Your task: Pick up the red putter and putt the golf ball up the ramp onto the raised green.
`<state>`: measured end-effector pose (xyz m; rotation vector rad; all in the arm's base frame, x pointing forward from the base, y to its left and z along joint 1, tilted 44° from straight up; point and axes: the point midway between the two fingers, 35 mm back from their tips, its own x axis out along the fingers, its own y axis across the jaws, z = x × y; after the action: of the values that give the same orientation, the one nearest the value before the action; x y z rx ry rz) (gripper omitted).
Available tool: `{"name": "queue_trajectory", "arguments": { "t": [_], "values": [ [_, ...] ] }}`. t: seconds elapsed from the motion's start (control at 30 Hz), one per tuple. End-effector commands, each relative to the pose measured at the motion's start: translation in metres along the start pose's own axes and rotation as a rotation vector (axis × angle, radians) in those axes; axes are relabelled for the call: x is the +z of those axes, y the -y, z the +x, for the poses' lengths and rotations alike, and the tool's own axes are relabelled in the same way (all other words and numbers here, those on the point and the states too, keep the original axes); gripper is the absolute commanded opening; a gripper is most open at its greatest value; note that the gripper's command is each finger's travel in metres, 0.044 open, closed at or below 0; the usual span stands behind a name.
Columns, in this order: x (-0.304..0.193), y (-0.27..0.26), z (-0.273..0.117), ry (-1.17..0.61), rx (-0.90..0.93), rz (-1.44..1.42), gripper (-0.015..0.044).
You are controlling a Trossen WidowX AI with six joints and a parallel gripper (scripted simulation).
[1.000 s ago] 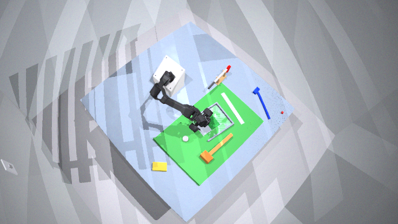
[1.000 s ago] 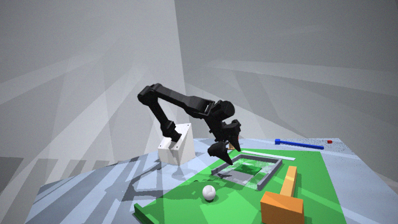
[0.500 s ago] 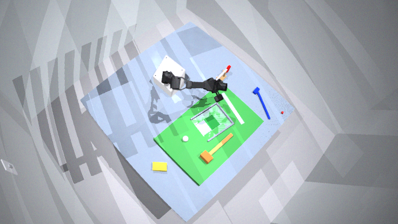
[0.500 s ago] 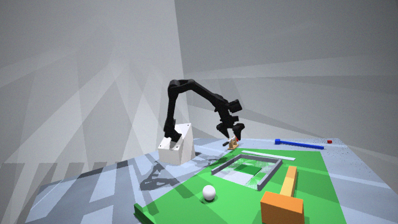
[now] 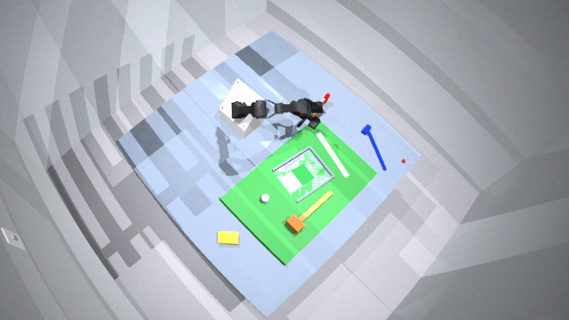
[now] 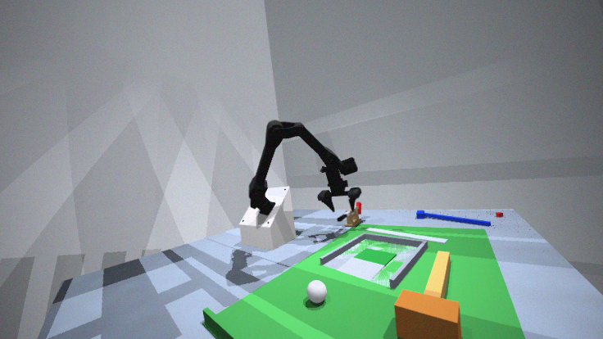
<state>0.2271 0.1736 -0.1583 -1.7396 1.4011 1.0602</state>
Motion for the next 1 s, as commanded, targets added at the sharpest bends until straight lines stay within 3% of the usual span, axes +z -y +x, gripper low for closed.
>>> {"name": "queue_trajectory", "arguments": {
  "t": [0.0, 0.97],
  "values": [
    [-0.006, -0.007, 0.011, -0.016, 0.016, -0.013, 0.0440],
    [-0.019, -0.008, 0.056, -0.018, 0.016, -0.013, 0.0440]
  ]
}}
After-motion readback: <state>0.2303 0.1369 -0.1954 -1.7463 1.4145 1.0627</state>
